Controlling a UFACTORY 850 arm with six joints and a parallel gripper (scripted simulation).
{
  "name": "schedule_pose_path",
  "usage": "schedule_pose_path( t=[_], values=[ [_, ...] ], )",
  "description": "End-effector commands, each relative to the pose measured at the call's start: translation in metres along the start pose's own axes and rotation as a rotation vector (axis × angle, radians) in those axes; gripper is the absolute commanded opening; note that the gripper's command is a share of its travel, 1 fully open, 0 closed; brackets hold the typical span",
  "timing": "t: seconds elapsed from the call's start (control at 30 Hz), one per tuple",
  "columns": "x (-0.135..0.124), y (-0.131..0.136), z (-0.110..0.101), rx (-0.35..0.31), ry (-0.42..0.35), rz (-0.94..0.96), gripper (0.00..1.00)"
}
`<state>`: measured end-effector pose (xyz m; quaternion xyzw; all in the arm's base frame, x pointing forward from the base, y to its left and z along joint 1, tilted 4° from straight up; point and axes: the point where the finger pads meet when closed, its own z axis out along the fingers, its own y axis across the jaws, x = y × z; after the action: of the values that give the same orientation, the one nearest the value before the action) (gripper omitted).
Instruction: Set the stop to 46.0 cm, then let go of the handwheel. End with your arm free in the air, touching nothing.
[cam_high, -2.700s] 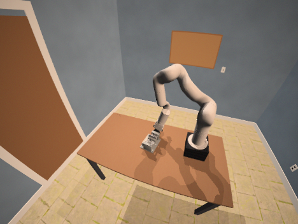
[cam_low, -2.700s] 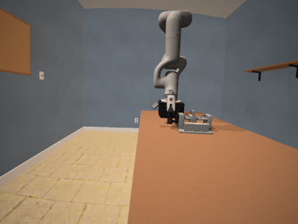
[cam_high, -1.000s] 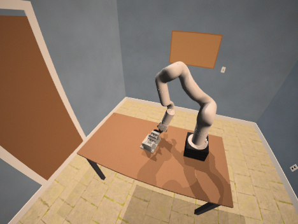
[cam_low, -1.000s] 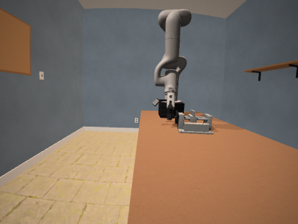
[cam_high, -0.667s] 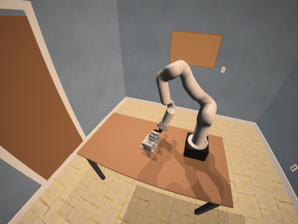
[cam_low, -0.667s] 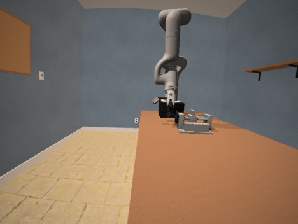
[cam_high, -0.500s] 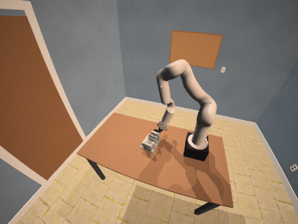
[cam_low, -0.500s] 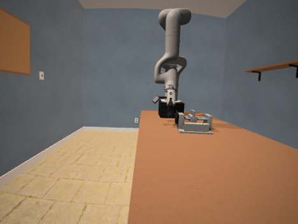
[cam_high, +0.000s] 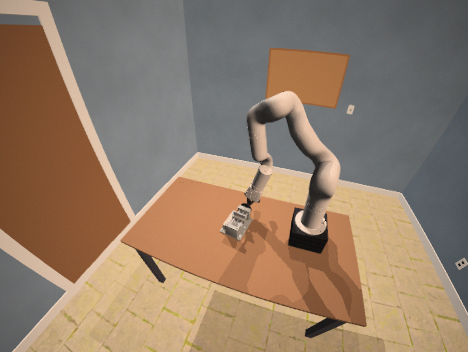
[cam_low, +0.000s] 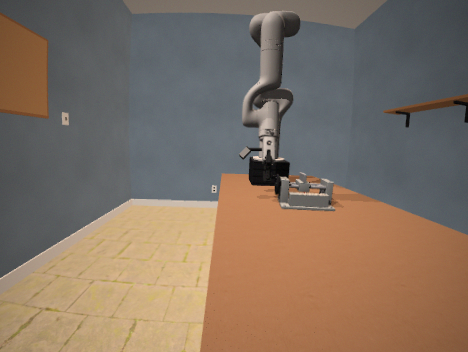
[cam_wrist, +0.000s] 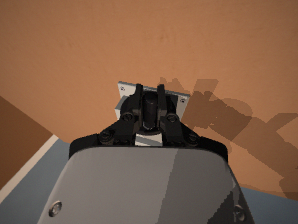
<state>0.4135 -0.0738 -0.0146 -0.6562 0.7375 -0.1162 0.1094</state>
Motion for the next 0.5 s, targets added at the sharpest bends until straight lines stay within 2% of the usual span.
schedule_pose_path(
  t=[0.0,0.47],
  values=[
    [0.000,-0.012,0.002,0.004,0.000,0.000,0.06],
    [0.000,-0.029,0.019,0.004,0.000,0.000,0.06]
  ],
)
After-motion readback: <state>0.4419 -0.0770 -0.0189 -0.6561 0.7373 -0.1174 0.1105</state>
